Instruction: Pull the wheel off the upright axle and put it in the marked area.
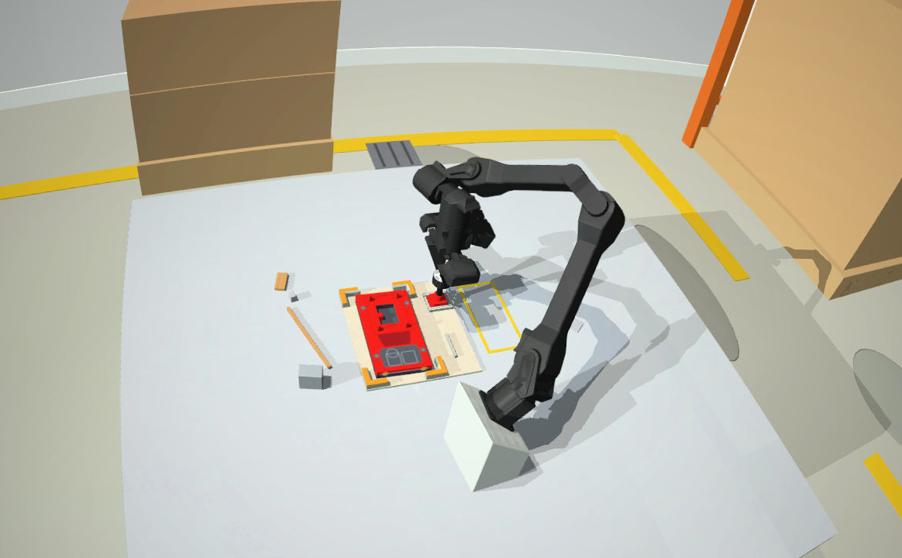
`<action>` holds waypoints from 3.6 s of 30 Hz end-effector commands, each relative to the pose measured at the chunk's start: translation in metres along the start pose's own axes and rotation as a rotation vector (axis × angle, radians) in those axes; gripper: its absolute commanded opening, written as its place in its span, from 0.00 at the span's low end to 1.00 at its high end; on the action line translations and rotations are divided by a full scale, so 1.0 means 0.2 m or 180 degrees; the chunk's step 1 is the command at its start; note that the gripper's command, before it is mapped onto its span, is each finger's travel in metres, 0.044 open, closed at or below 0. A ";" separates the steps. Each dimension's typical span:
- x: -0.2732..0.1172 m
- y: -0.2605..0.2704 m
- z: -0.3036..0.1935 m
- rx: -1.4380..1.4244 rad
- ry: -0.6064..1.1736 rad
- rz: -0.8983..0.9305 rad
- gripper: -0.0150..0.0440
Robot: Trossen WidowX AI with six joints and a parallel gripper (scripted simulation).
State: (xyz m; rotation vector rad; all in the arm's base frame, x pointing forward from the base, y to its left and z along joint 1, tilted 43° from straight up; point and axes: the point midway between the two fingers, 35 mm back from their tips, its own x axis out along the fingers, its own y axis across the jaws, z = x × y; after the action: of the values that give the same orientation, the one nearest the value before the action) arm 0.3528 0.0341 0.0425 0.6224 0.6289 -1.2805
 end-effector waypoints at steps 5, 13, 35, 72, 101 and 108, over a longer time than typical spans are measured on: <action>-0.16 0.00 0.00 0.0012 0.0020 0.0026 0.25; -0.14 -0.04 0.10 -0.0012 0.0004 0.0006 0.25; -0.17 -0.26 0.50 0.0005 0.0005 0.0021 0.25; 0.34 -0.26 0.51 0.0022 -0.0025 0.0008 0.57; -0.19 -0.67 0.31 -0.0007 0.0011 0.0006 1.00; -0.19 -0.67 0.31 -0.0007 0.0011 0.0006 1.00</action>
State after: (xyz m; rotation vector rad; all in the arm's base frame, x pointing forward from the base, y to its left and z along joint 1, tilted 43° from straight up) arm 0.2200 -0.0090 0.1028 0.6195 0.6304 -1.2753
